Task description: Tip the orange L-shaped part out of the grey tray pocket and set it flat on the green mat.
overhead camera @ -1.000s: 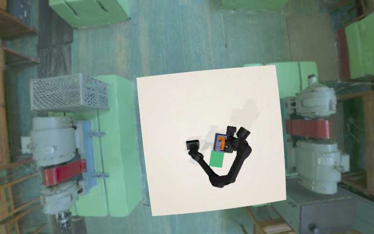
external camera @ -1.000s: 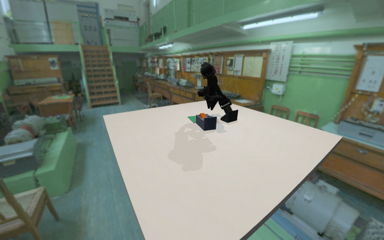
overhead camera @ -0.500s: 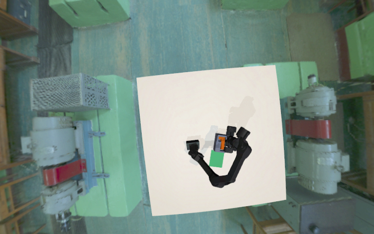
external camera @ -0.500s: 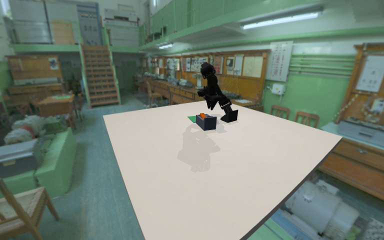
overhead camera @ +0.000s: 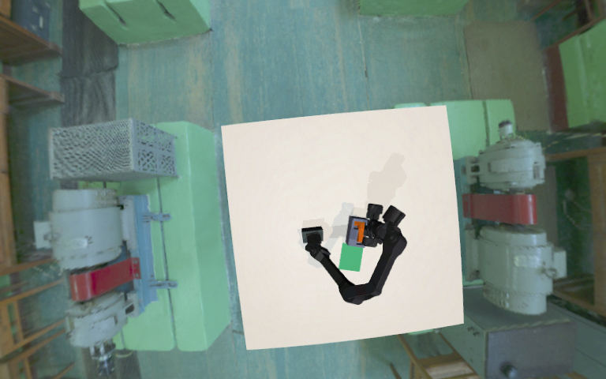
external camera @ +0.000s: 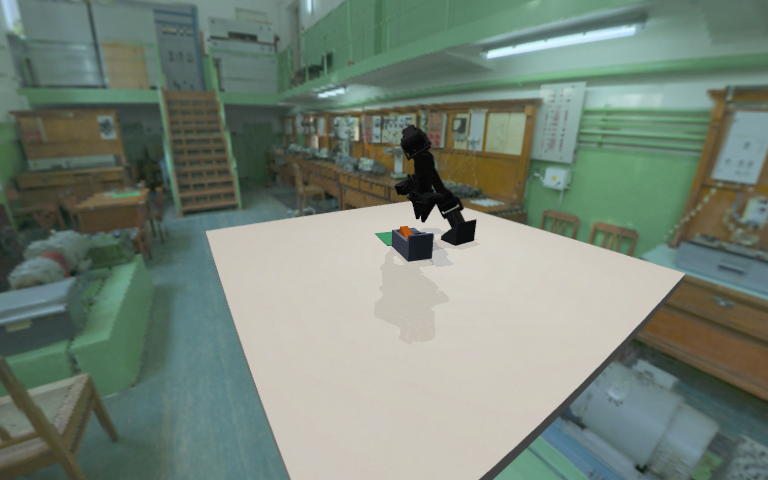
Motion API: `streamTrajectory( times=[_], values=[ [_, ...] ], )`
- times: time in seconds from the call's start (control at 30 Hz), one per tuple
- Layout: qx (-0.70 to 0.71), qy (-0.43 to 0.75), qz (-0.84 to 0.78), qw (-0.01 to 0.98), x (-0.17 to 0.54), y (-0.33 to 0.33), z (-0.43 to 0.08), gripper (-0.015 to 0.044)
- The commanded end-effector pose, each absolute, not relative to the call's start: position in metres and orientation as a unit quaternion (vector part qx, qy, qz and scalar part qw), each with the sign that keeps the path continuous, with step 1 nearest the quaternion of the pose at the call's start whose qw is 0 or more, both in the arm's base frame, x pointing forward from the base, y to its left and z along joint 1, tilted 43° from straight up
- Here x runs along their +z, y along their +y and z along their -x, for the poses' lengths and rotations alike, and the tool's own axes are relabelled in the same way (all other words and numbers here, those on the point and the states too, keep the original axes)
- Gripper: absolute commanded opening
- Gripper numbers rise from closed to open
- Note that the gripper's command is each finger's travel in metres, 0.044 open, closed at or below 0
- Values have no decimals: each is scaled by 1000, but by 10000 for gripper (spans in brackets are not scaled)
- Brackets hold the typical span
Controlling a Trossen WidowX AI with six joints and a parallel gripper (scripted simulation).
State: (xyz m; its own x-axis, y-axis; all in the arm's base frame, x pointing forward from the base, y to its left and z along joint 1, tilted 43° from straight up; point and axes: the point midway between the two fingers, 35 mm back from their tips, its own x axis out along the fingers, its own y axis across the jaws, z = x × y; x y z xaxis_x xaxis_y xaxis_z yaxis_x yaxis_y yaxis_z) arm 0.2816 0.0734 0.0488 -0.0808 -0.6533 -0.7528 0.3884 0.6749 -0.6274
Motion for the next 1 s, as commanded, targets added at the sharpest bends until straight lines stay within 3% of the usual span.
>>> streamTrajectory(
  times=[0.0,0.13,0.97],
  values=[
    [-393,627,109,664,32,55,-279,180],
    [-397,629,110,660,5,27,-271,180],
    [-398,628,110,659,-19,6,-267,180]
  ],
)
